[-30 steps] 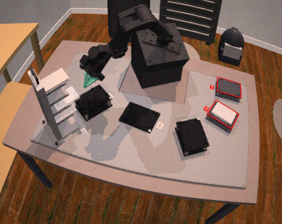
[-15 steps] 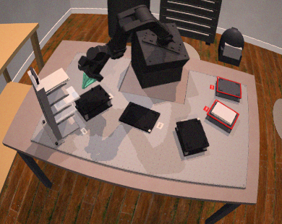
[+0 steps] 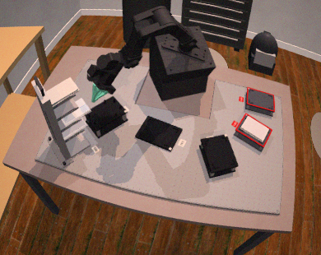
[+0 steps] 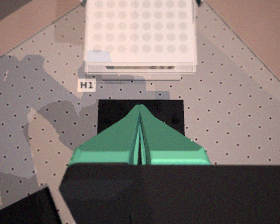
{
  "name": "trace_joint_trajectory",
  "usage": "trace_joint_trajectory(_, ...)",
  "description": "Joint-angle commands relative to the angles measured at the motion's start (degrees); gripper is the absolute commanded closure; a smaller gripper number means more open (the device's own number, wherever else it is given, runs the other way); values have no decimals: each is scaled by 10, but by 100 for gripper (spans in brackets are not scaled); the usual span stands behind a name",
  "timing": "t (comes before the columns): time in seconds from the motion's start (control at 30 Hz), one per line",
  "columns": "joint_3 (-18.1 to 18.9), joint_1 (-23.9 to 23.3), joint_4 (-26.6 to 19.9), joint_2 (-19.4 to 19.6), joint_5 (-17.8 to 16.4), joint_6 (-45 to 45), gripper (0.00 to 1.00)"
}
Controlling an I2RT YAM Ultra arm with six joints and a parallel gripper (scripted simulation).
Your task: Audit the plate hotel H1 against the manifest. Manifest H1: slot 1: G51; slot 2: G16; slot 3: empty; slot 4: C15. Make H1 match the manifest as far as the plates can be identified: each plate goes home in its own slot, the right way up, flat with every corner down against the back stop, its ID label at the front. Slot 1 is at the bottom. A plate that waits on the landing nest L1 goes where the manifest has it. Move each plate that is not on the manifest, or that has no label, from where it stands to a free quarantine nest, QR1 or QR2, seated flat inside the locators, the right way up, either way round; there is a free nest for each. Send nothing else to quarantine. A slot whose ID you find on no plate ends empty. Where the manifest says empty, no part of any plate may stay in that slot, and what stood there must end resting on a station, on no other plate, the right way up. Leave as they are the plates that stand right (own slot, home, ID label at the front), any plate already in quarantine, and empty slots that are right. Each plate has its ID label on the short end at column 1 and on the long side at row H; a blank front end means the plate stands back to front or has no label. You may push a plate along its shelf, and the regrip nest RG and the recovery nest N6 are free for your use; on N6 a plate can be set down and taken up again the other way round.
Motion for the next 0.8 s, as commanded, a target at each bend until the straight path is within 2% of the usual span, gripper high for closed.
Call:
trace_joint_trajectory(0.0,9,-2,1,-3,4,1,100)
trace_joint_trajectory(0.77,39,2,-21,5,8,4,100)
